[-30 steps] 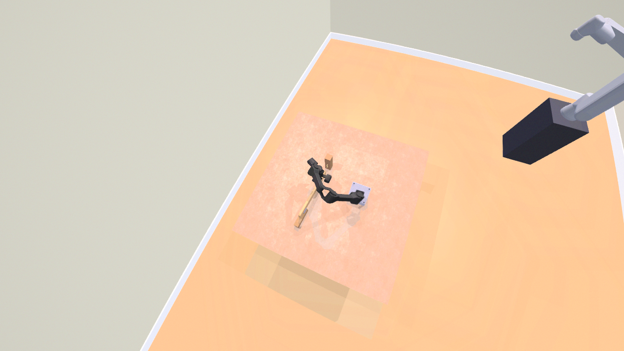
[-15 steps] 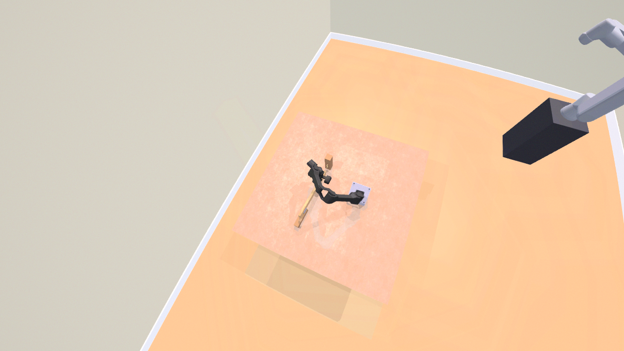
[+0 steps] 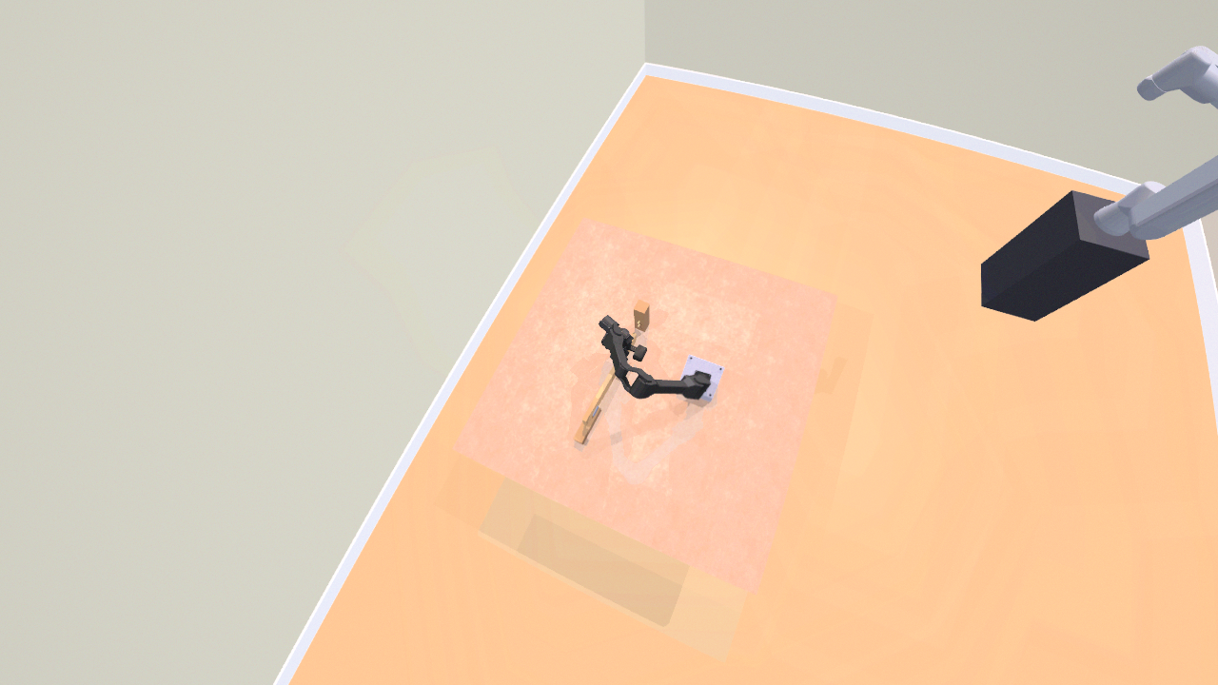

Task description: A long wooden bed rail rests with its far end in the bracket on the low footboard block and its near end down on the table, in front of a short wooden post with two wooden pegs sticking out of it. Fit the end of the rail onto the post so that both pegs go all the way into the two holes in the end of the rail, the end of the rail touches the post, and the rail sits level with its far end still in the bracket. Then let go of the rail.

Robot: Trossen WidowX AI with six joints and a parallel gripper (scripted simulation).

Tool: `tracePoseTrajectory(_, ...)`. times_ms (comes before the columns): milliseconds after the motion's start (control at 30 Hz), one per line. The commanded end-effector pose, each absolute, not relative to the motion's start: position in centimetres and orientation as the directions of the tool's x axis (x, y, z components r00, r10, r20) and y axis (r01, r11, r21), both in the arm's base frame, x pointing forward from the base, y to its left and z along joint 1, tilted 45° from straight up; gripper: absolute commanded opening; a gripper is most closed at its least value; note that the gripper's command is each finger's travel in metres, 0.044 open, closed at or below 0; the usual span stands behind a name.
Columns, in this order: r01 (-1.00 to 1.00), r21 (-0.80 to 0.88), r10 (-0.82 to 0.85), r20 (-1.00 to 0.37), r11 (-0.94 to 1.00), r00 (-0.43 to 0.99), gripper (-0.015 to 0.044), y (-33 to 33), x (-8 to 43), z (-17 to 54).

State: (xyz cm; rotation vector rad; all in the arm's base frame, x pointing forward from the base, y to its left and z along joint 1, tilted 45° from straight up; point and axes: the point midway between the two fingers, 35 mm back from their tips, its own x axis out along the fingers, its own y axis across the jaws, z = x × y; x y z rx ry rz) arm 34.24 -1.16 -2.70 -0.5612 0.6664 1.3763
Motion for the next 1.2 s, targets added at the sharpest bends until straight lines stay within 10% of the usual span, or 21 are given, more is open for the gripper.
tracePoseTrajectory(0,-0.992,0.026,0.699,-0.712,0.125,0.07,0.044,-0.7,34.26,-3.11)
tracePoseTrajectory(100,-0.992,0.026,0.699,-0.711,0.125,0.07,0.044,-0.53,34.25,-3.25)
tracePoseTrajectory(567,-0.992,0.026,0.699,-0.711,0.125,0.07,0.0072,-0.53,34.25,-3.25)
tracePoseTrajectory(1167,-0.992,0.026,0.699,-0.711,0.125,0.07,0.0,-0.53,34.25,-3.25)
